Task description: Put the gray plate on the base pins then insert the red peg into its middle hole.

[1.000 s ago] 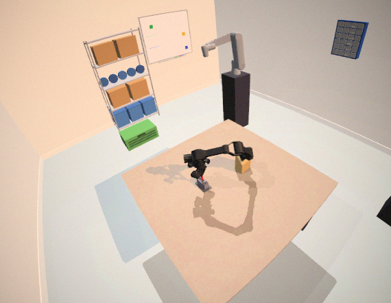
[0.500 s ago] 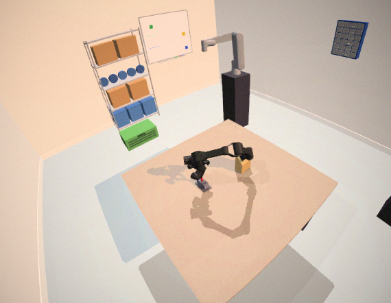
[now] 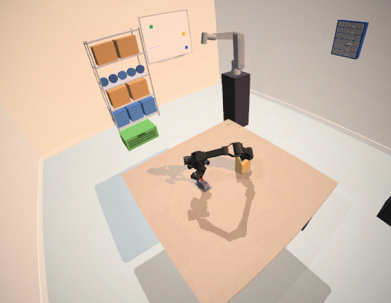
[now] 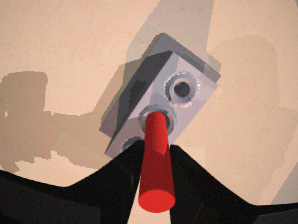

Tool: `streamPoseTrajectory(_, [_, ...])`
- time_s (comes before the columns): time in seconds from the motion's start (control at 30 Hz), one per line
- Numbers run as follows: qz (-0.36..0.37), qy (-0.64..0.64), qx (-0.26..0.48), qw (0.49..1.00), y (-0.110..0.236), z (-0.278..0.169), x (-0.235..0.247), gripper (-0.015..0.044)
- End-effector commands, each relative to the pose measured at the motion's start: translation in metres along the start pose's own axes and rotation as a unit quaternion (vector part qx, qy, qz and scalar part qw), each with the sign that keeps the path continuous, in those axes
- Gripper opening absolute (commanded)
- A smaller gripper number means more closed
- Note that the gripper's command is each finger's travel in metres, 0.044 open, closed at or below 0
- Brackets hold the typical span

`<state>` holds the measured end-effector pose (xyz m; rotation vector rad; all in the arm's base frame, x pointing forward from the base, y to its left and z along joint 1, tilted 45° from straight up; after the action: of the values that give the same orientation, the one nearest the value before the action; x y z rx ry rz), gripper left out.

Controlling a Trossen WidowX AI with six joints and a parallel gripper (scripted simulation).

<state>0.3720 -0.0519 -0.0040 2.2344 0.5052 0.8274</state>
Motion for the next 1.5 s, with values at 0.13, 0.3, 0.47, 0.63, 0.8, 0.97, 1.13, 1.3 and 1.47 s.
streamPoseTrajectory(0.13, [0.000,0.000,0.000,1.000,-0.0019,-0.0021,-0.0004,0.0000])
streamPoseTrajectory(0.3, [0.000,0.000,0.000,1.000,-0.0029,-0.0028,-0.0004,0.0000])
streamPoseTrajectory(0.47, [-0.001,0.002,-0.001,1.000,-0.0021,-0.0013,0.0002,0.0000])
streamPoseTrajectory(0.63, [-0.001,0.002,-0.001,1.000,-0.0021,-0.0013,0.0002,0.0026])
streamPoseTrajectory(0.8, [-0.001,0.002,-0.001,1.000,-0.0021,-0.0013,0.0002,0.0150])
streamPoseTrajectory(0.97, [-0.001,0.002,-0.001,1.000,-0.0021,-0.0013,0.0002,0.0150])
streamPoseTrajectory(1.13, [0.000,0.002,-0.001,1.000,-0.0019,-0.0013,0.0002,0.0150])
streamPoseTrajectory(1.3, [0.001,-0.003,0.002,1.000,0.0018,-0.0015,-0.0007,0.0150])
streamPoseTrajectory(1.47, [0.001,-0.003,0.002,1.000,0.0037,-0.0028,-0.0024,0.0150])
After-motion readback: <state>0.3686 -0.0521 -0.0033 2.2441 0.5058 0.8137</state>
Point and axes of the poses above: the point midway between the two fingers, 35 mm back from their tips, its own y axis back along the fingers, its own x axis across the jaws, z = x × y, the point moved 8 cm from there along y, back along the fingers, and after that the axes turned 12 degrees about y, right-handed, at the moved point
